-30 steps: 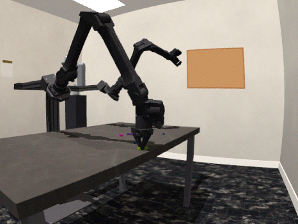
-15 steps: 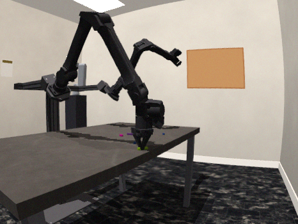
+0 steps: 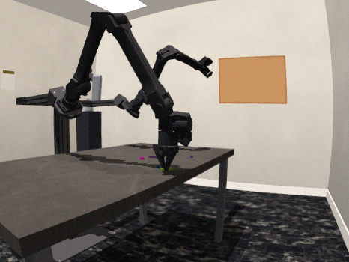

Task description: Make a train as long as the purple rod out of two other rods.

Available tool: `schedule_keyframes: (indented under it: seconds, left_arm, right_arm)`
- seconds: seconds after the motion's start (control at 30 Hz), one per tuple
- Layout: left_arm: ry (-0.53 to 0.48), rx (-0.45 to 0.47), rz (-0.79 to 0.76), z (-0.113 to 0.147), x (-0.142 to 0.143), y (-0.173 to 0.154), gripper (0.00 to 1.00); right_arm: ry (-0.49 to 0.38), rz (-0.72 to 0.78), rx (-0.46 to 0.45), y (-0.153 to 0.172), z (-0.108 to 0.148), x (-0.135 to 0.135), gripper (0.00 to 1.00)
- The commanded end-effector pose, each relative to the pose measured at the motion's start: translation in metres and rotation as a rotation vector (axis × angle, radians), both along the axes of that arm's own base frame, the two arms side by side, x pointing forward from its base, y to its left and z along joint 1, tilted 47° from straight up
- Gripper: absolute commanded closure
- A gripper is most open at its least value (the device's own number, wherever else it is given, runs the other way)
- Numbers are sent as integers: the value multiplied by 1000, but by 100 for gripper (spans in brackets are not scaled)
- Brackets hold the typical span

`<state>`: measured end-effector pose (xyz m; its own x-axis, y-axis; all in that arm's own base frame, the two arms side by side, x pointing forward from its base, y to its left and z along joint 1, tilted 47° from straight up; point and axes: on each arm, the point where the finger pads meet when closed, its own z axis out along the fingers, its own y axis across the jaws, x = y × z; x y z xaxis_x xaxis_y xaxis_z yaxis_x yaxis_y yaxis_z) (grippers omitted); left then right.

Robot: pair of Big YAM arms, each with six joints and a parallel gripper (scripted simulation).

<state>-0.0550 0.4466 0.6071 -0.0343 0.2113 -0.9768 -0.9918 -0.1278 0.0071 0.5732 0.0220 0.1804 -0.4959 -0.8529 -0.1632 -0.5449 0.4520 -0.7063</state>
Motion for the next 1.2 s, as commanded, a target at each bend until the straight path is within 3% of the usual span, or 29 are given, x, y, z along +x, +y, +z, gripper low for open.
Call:
schedule_keyframes:
  seconds: [0.0, 0.17, 0.27, 0.37, 0.53, 0.8, 0.97, 1.17]
  left_arm:
    - [-4, 24, 3, 7, -3, -8, 0]
    - [-4, 24, 3, 7, -3, -8, 0]
    - [-4, 24, 3, 7, -3, -8, 0]
    - [-4, 24, 3, 7, -3, -8, 0]
    - [-4, 24, 3, 7, -3, -8, 0]
    - [-4, 24, 3, 7, -3, -8, 0]
    - [-4, 24, 3, 7, -3, -8, 0]
    - [-4, 24, 3, 7, -3, -8, 0]
  right_arm:
    - [-26, 5, 14, 14, 28, -18, 96]
    - [-26, 5, 14, 23, 53, -43, 96]
    - [-38, -2, 17, 21, 63, -44, 96]
    - [10, 5, 6, 28, 47, -51, 96]
    - [-16, -12, 13, 20, 61, -52, 96]
    - [-21, -10, 14, 22, 62, -51, 96]
    - [-8, 21, -4, 51, 46, -51, 96]
    - [1, 77, -55, 130, 31, -49, 96]
